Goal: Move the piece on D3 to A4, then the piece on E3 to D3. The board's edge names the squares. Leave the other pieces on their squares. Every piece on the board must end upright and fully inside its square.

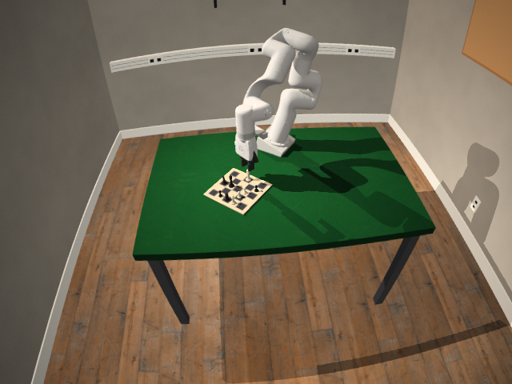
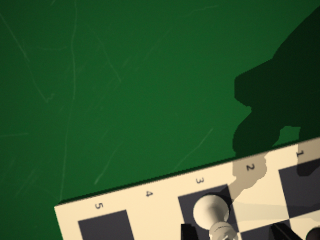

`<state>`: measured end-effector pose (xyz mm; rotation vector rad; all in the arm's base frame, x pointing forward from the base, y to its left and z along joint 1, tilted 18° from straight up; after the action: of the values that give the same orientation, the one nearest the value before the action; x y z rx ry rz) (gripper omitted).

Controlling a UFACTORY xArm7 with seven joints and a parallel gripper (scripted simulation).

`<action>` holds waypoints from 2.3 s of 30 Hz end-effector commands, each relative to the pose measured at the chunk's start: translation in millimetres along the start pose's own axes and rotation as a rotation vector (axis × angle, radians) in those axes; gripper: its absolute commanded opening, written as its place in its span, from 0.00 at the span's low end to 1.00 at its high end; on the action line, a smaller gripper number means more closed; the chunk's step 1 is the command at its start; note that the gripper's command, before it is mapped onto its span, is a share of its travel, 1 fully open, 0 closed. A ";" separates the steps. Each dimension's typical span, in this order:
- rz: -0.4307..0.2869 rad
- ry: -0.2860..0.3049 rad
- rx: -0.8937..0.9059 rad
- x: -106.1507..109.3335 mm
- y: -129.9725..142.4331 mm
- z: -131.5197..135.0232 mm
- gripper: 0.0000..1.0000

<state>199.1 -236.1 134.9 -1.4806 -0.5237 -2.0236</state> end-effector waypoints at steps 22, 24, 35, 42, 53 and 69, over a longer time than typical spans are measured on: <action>-0.003 0.000 0.000 -16.3 1.1 -0.2 0.43; -0.003 0.000 0.000 -22.7 1.1 -0.1 0.43; -0.003 0.000 0.000 -37.9 1.2 -0.1 0.43; -0.003 0.000 0.000 -42.0 1.2 -0.1 0.43; -0.003 0.000 0.000 -42.1 1.2 -0.1 0.43; -0.003 0.000 0.000 -42.1 1.2 -0.1 0.43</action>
<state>208.8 -227.0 94.2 -1.4806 -0.5244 -2.0236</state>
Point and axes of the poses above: the point where the finger pads meet when closed, its own x axis back along the fingers, its own z axis across the jaws, y = z × x, the point moved 9 cm from there along x, back along the fingers, and after that the axes turned 14 degrees about x, right-handed, at the moved point
